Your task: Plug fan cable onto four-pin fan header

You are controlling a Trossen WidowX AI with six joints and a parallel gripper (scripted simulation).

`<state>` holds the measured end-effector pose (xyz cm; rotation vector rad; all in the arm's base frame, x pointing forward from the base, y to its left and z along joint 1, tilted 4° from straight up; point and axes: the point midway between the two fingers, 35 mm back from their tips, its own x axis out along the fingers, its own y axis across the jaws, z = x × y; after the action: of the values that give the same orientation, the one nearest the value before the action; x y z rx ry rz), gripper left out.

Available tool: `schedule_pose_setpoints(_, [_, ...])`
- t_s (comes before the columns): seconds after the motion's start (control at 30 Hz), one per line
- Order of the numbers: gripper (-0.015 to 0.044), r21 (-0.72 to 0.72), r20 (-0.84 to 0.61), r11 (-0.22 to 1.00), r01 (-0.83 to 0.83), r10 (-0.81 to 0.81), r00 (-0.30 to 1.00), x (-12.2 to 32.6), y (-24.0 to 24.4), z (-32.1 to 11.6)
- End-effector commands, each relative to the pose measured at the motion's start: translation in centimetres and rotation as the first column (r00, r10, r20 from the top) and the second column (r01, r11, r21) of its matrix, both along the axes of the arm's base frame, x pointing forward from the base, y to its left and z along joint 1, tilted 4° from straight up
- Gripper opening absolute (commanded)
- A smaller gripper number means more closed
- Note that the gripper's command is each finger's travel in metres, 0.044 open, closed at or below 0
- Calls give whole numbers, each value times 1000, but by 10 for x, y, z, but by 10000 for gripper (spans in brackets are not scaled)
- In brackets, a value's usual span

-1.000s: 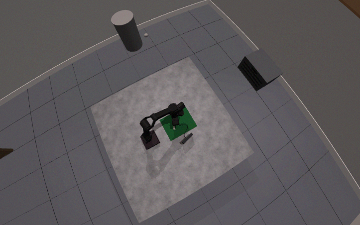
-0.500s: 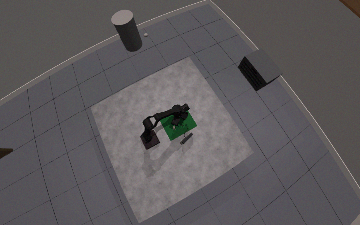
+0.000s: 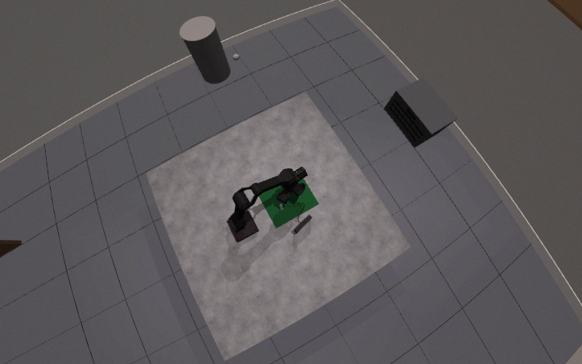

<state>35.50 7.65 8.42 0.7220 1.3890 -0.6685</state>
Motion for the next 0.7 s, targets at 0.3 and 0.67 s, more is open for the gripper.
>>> schedule_pose_setpoints(0.3, [0,-162,14,986,41,-39,999,-4,-3,-18])
schedule_pose_setpoints(0.67, [0,-295,56,953,74,-60,997,-6,-5,-29])
